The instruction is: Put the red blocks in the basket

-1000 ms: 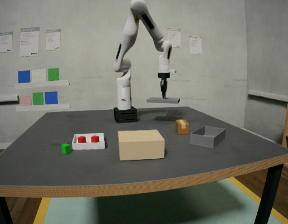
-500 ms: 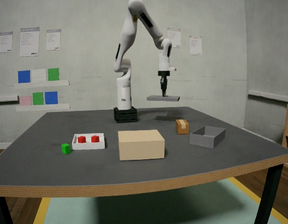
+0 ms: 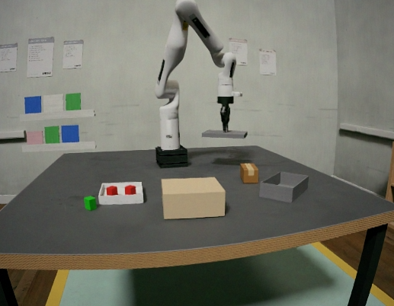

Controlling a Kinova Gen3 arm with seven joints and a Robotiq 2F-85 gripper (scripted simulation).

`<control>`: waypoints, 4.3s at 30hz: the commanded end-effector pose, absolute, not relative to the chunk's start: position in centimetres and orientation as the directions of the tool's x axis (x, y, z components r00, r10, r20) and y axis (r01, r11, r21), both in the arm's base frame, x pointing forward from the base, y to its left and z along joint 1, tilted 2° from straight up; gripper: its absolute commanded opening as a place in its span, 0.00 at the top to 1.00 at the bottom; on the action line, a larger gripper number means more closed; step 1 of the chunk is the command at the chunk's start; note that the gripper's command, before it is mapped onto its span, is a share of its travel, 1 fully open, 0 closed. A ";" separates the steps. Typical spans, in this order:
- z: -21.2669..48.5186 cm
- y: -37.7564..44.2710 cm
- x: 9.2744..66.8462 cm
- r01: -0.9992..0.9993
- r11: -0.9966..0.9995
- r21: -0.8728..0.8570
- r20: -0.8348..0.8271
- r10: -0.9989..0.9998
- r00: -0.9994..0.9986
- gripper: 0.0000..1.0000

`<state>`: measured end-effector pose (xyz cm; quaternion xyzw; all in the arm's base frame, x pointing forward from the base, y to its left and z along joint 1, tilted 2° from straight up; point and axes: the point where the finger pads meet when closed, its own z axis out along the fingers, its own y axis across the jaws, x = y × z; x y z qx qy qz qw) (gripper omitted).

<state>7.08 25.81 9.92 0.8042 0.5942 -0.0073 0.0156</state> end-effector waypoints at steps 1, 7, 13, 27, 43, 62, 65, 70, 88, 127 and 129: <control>10.0 26.8 7.5 0.942 -0.336 0.013 -0.027 0.941 0.336 0.90; 10.3 28.8 8.6 0.904 -0.427 0.006 -0.024 0.904 0.427 0.90; 10.6 33.1 11.8 0.777 -0.630 -0.007 -0.024 0.777 0.629 0.90; 10.6 41.7 25.0 0.214 -0.977 -0.002 -0.037 0.213 0.976 0.90; 9.7 43.7 41.5 -0.466 -0.885 0.027 0.003 -0.466 0.885 0.90; 9.6 43.2 46.4 -0.633 -0.774 0.021 0.029 -0.632 0.774 0.90; 9.6 43.2 46.4 -0.633 -0.774 0.021 0.029 -0.632 0.774 0.90; 9.6 43.2 46.4 -0.633 -0.774 0.021 0.029 -0.632 0.774 0.90; 8.6 43.2 46.4 -0.633 -0.774 0.021 0.029 -0.632 0.774 0.90; 3.0 43.0 46.5 -0.633 -0.774 0.021 0.029 -0.632 0.774 0.90; 2.9 43.0 46.5 -0.633 -0.774 0.021 0.029 -0.632 0.774 0.90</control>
